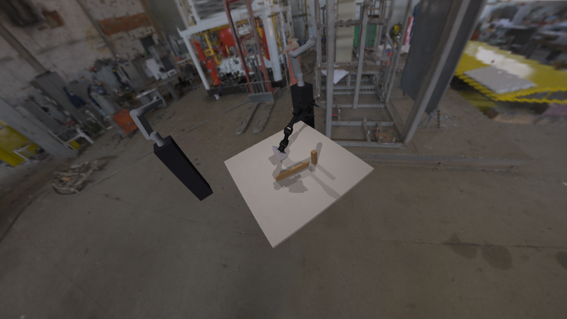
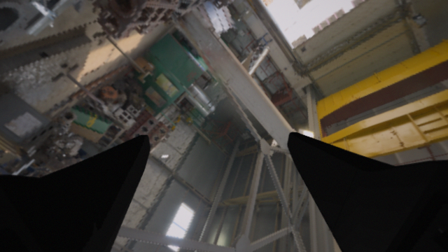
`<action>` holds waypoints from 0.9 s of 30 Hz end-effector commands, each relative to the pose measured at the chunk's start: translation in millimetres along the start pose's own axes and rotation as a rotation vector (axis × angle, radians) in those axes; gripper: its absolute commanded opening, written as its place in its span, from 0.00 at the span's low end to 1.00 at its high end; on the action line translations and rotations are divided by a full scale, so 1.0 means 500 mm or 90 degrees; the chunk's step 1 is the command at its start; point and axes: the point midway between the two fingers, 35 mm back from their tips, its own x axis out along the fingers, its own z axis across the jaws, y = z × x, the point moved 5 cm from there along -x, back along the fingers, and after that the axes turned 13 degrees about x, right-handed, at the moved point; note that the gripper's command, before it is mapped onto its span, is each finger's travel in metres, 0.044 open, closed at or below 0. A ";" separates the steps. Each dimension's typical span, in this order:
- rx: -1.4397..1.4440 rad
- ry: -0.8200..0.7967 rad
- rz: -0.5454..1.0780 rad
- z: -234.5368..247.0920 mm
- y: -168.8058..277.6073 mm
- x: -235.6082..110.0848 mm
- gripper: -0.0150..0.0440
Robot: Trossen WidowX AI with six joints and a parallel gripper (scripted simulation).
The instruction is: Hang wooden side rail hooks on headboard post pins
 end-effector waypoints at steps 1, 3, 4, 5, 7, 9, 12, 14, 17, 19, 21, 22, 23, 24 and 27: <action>-0.071 0.066 0.083 -0.052 -0.016 -0.055 1.00; -0.101 0.093 0.116 -0.071 -0.023 -0.078 1.00; -0.117 0.106 0.132 -0.080 -0.027 -0.089 1.00; -0.132 0.120 0.148 -0.089 -0.033 -0.100 1.00; -0.163 0.146 0.178 -0.107 -0.045 -0.121 1.00; -0.195 0.173 0.207 -0.123 -0.059 -0.141 1.00; -0.244 0.213 0.246 -0.146 -0.085 -0.170 1.00; -0.277 0.239 0.270 -0.159 -0.104 -0.187 1.00; -0.329 0.278 0.302 -0.176 -0.137 -0.210 1.00; -0.364 0.303 0.320 -0.186 -0.161 -0.223 1.00; -0.400 0.327 0.337 -0.193 -0.187 -0.234 1.00; -0.418 0.339 0.344 -0.197 -0.200 -0.239 1.00; -0.437 0.351 0.351 -0.200 -0.214 -0.244 1.00; -0.456 0.363 0.357 -0.202 -0.228 -0.248 1.00; -0.515 0.398 0.372 -0.206 -0.272 -0.256 1.00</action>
